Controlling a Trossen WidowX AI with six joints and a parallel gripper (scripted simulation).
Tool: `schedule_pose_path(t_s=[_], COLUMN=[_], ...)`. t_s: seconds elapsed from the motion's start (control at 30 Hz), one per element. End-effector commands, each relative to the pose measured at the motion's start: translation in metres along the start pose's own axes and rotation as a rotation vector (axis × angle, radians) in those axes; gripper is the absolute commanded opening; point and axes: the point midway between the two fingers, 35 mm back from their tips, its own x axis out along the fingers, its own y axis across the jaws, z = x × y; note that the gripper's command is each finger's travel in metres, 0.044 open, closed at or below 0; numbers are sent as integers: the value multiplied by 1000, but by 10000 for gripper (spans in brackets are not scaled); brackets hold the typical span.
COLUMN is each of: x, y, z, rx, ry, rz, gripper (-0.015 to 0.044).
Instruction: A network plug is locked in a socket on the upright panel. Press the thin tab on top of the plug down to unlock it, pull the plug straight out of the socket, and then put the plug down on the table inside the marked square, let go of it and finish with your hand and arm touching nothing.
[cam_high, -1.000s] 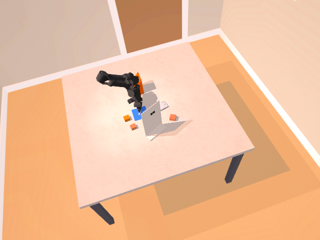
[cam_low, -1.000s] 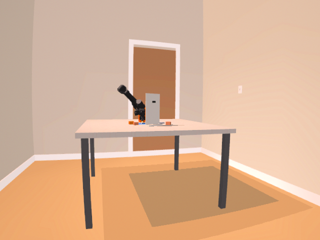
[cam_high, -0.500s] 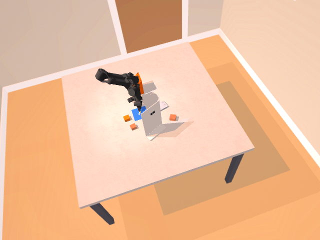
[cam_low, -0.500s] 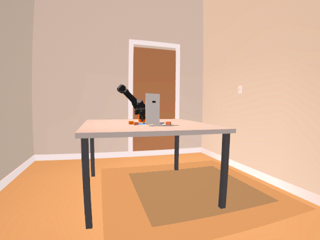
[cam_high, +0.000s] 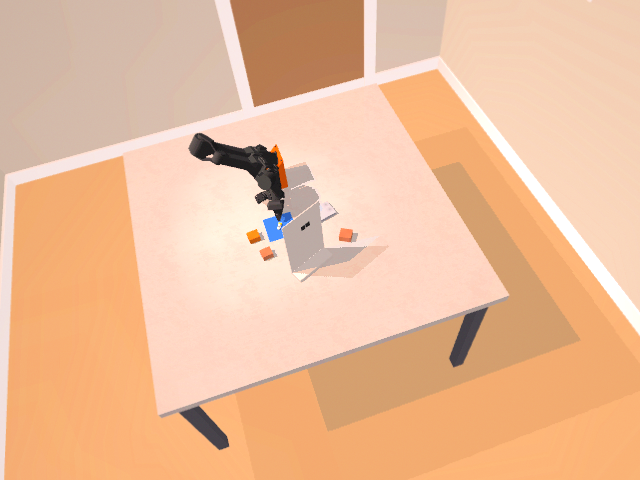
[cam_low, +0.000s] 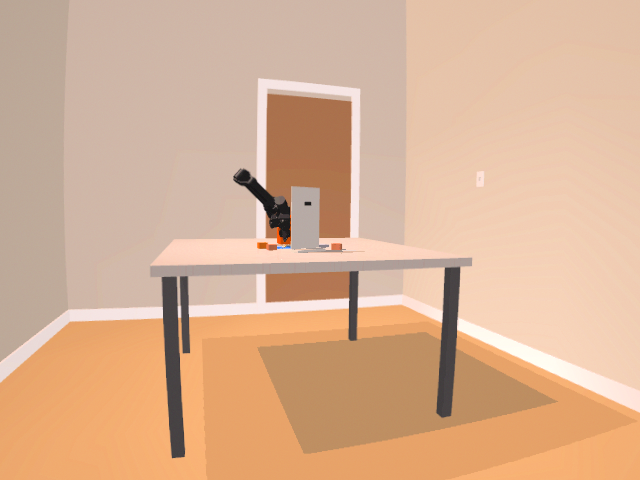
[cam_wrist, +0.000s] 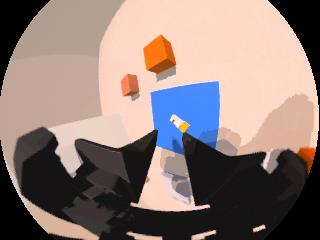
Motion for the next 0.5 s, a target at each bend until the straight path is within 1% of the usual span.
schedule_pose_path(t_s=[0.0,0.47], x=[-1,-5], y=[0,4], z=[0,-6], rx=[5,9], ry=[-4,8], rz=[-2,-13], gripper=[156,156])
